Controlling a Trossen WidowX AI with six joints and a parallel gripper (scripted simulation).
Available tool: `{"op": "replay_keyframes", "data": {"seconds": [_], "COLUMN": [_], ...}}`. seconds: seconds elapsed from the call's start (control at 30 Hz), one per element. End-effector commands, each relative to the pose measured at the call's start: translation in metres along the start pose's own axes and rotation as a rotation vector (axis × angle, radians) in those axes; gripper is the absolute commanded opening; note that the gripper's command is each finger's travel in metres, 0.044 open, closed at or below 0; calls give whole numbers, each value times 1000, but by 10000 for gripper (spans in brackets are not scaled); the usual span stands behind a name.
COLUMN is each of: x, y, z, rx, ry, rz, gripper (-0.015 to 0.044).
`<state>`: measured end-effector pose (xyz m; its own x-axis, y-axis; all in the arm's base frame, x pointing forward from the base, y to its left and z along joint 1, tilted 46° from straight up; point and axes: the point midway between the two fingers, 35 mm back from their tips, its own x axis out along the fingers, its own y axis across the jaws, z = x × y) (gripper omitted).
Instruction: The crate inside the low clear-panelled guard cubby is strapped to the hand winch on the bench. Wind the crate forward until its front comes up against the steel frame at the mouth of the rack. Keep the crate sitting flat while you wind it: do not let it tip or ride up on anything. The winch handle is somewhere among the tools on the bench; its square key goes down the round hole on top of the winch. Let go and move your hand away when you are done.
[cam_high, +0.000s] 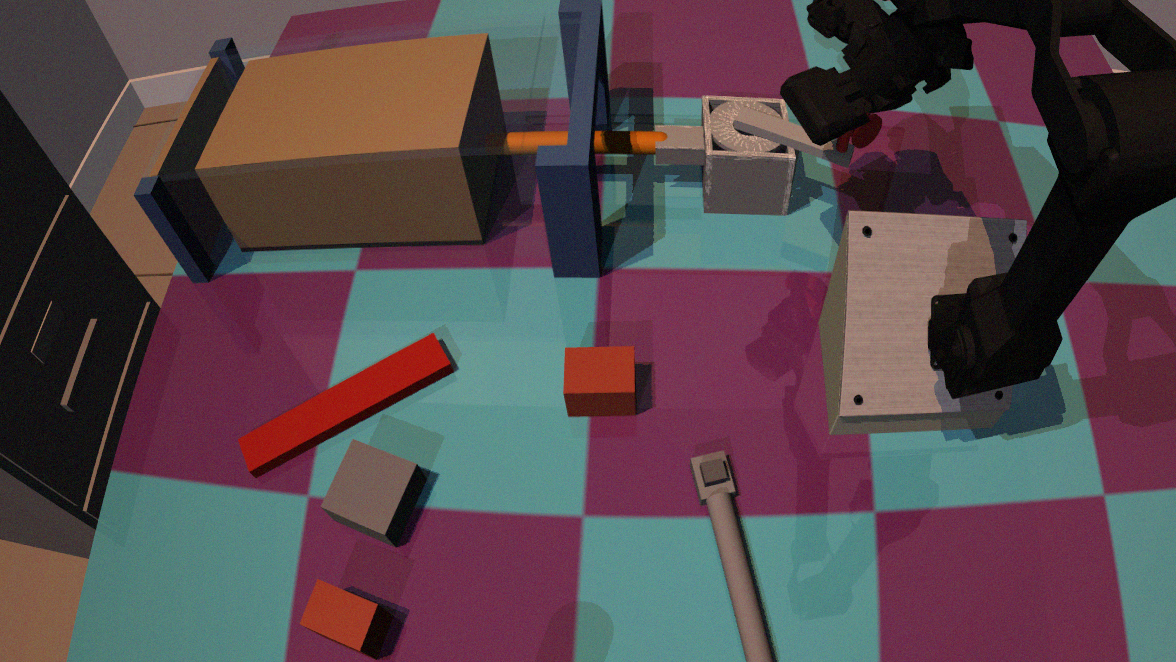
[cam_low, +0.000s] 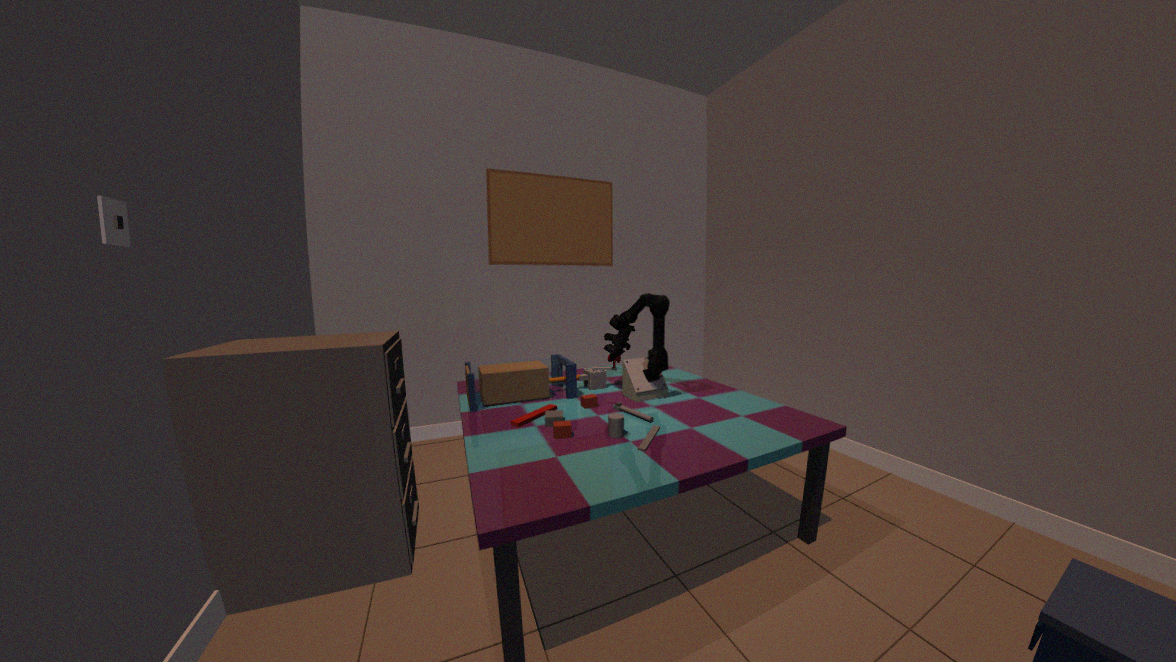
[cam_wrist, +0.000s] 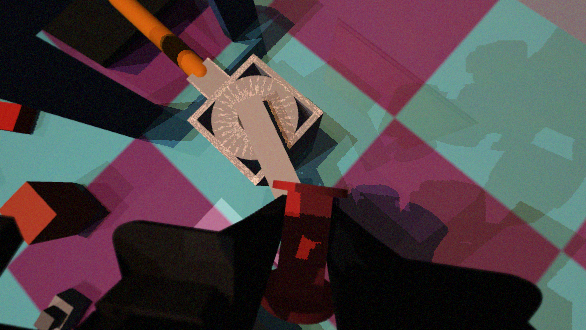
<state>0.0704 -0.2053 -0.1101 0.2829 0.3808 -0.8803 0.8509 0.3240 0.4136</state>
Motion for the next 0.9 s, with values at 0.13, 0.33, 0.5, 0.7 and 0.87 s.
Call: {"op": "replay_keyframes", "data": {"seconds": [0.13,0.33,0.5,0.7,0.87], "x": [6,8,11,14,20], "y": [-14,-21,-26,-31,-38], "z": [10,17,23,31,46], "rx": [-8,-8,-8,-9,-9], "ry": [-2,-3,-4,-4,-6], "rz": [-17,-18,-18,-19,-19], "gripper": [0,0,0,0,0]}}
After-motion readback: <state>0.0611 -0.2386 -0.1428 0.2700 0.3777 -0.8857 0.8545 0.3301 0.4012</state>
